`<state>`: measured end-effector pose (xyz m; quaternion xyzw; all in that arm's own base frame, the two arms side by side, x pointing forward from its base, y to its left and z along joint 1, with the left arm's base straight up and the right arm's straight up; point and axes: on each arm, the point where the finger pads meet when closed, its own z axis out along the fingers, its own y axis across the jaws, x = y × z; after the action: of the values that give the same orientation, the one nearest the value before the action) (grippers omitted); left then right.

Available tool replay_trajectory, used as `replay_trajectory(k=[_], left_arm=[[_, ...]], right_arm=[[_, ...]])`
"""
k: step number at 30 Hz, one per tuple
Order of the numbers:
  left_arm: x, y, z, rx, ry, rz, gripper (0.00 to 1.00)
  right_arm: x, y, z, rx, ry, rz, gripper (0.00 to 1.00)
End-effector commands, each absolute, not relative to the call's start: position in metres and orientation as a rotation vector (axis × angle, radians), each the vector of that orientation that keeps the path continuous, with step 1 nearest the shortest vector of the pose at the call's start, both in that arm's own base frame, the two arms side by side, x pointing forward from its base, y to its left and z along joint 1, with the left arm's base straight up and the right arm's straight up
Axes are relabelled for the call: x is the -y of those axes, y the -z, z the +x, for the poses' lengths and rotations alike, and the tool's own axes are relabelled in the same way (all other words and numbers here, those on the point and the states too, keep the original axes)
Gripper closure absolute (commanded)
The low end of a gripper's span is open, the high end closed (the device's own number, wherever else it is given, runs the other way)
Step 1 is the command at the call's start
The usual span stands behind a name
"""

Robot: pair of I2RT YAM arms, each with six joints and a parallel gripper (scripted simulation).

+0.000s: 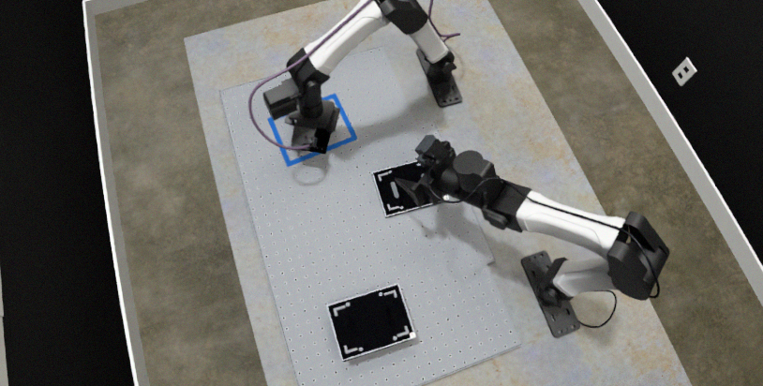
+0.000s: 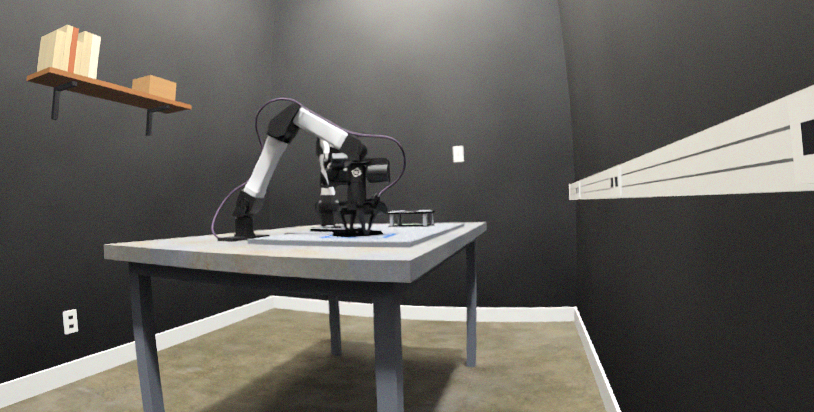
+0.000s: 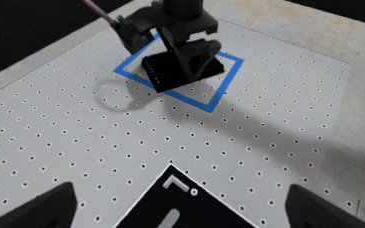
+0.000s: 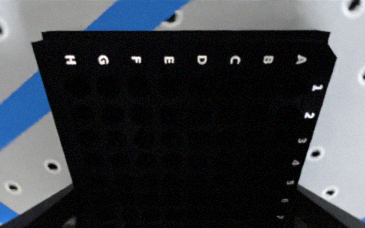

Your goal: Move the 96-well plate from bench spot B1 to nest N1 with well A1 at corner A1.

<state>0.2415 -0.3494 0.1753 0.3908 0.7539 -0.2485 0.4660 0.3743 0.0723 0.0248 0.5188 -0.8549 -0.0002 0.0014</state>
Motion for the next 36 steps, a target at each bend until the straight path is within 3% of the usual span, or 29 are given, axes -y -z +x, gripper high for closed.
replay_trajectory(k=[1, 16, 35, 36], left_arm=[[0.350, -0.172, 0.247, -1.833, 0.616, 0.948, 0.00], [0.355, -0.188, 0.251, -1.772, 0.642, 0.919, 0.00], [0.356, -0.190, 0.250, -1.775, 0.642, 0.917, 0.00], [0.356, -0.190, 0.250, -1.775, 0.642, 0.917, 0.00]], right_arm=[[-0.068, -0.023, 0.379, 2.515, 0.006, 1.860, 0.20], [-0.067, -0.023, 0.382, 2.075, 0.008, 2.340, 0.20], [-0.067, -0.022, 0.382, 2.061, 0.011, 2.350, 0.20], [-0.067, -0.022, 0.382, 2.062, 0.011, 2.349, 0.09]])
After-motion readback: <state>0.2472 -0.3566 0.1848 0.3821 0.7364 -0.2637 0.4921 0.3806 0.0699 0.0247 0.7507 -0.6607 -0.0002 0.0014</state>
